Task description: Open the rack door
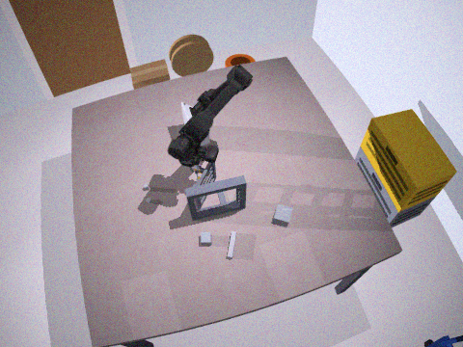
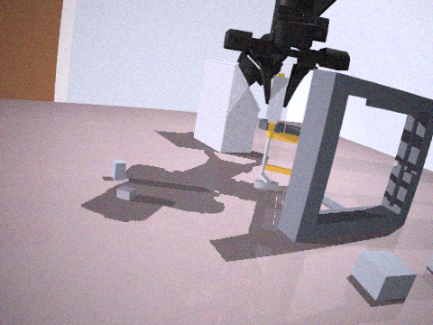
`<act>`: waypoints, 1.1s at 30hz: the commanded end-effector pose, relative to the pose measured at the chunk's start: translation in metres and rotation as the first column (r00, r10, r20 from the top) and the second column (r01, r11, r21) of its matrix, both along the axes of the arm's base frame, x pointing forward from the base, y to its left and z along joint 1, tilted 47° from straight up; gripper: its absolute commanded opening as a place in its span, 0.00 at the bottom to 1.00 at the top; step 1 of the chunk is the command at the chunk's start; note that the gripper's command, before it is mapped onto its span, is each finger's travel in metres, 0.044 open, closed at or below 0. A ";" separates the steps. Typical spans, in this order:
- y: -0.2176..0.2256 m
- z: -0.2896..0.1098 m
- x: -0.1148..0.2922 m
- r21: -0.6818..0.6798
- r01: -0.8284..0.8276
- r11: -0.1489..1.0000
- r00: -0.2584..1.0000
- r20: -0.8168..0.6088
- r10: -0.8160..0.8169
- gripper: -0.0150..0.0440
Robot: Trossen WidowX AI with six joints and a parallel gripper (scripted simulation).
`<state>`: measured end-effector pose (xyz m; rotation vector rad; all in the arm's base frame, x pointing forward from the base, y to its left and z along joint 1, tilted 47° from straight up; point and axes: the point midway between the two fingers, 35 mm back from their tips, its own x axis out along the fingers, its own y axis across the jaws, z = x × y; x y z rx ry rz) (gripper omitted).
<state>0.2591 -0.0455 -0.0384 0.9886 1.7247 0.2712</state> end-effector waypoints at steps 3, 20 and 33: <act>-0.010 -0.010 -0.002 0.003 -0.081 0.997 0.993 0.087 0.081 0.27; -0.036 -0.037 -0.004 -0.013 -0.259 0.966 0.928 0.275 0.253 0.27; -0.057 -0.059 0.003 -0.053 -0.400 0.915 0.821 0.423 0.384 0.27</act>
